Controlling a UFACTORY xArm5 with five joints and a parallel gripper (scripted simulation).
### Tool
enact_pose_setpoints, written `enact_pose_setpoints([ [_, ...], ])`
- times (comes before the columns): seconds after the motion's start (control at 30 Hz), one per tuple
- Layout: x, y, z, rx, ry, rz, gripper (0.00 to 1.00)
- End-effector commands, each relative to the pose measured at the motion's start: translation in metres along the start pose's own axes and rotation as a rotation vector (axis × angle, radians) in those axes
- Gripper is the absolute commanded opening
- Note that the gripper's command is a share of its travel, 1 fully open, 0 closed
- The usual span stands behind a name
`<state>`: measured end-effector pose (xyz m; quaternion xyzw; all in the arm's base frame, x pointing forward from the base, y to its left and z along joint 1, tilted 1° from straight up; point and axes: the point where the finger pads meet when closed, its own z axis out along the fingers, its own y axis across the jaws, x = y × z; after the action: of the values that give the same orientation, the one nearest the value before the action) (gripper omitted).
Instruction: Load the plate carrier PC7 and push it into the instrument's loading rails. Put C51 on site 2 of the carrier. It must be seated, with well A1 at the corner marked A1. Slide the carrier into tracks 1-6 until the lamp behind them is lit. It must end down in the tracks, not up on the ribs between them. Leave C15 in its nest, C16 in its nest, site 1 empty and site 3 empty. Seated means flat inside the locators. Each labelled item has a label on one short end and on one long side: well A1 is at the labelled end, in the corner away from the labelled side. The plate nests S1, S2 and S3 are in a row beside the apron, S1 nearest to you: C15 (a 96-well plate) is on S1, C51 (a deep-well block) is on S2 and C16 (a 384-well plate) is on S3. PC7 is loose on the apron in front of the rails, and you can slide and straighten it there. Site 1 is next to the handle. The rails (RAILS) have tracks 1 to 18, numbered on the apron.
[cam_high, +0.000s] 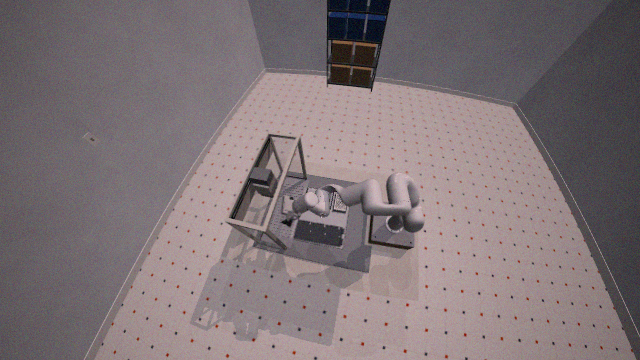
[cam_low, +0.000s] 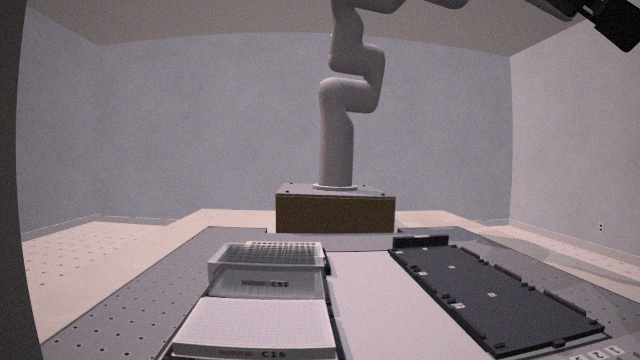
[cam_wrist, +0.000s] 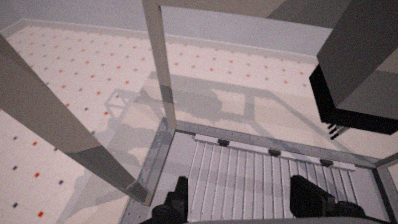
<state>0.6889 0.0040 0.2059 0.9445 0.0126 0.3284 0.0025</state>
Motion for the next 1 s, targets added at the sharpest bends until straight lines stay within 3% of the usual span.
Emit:
enact_pose_setpoints([
  [0.0, -0.006, 0.000, -0.010, 0.001, -0.042, 0.002, 1.00],
  [0.03, -0.009, 0.000, -0.014, 0.001, -0.068, 0.003, 1.00],
  [0.13, -0.015, 0.000, -0.022, 0.001, -0.068, 0.003, 1.00],
  [0.2, -0.022, 0.000, -0.029, 0.002, -0.128, 0.005, 1.00],
  [0.3, -0.029, 0.000, -0.038, 0.002, -0.128, 0.005, 1.00],
  [0.37, -0.036, 0.000, -0.046, 0.003, -0.187, 0.007, 1.00],
  [0.53, -0.045, 0.000, -0.056, 0.002, -0.188, 0.007, 1.00],
  [0.6, -0.051, 0.000, -0.063, 0.003, -0.247, 0.010, 1.00],
  [0.7, -0.061, 0.000, -0.074, 0.003, -0.247, 0.010, 1.00],
  [0.77, -0.068, 0.000, -0.081, 0.004, -0.307, 0.012, 1.00],
  [0.9, -0.078, 0.000, -0.092, 0.004, -0.307, 0.012, 1.00],
  [0.97, -0.085, 0.000, -0.100, 0.004, -0.367, 0.014, 1.00],
])
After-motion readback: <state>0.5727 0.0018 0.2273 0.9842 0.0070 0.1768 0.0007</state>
